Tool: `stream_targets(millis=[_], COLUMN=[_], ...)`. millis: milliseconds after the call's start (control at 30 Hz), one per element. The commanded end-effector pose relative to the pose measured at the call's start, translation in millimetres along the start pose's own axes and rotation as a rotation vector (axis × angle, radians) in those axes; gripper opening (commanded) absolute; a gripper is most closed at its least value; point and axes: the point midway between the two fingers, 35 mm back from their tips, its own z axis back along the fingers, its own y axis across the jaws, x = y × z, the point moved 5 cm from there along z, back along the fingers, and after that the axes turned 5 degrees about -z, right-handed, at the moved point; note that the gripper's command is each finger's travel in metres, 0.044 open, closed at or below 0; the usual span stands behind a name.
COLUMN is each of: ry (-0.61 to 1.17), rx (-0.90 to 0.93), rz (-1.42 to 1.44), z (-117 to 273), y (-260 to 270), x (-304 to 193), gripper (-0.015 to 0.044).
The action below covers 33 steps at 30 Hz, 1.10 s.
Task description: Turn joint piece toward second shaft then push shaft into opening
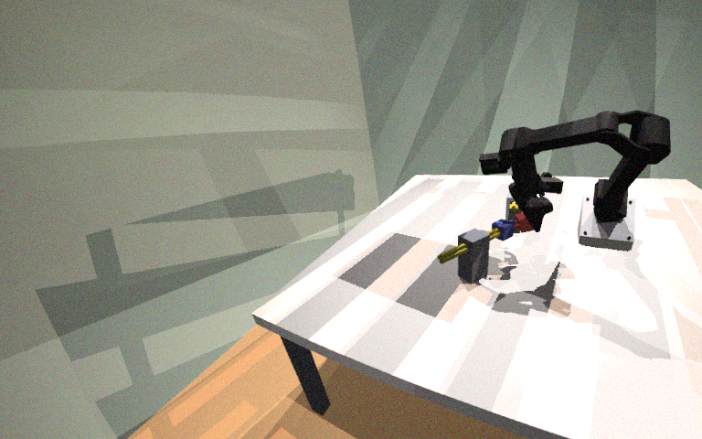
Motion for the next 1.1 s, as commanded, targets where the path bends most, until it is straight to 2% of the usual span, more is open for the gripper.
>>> stream_targets(millis=[0, 633, 967, 1067], ry=[0.002, 0.003, 0.003, 0.003], rx=[-0.005, -0.006, -0.006, -0.006], rz=[-0.007, -0.007, -0.007, -0.007], z=[-0.6, -28.0, -28.0, -28.0], y=[-0.3, -0.5, -0.5, -0.5], x=[-5.3, -5.8, -5.8, -5.8], gripper=[0.0440, 0.0440, 0.0182, 0.0182])
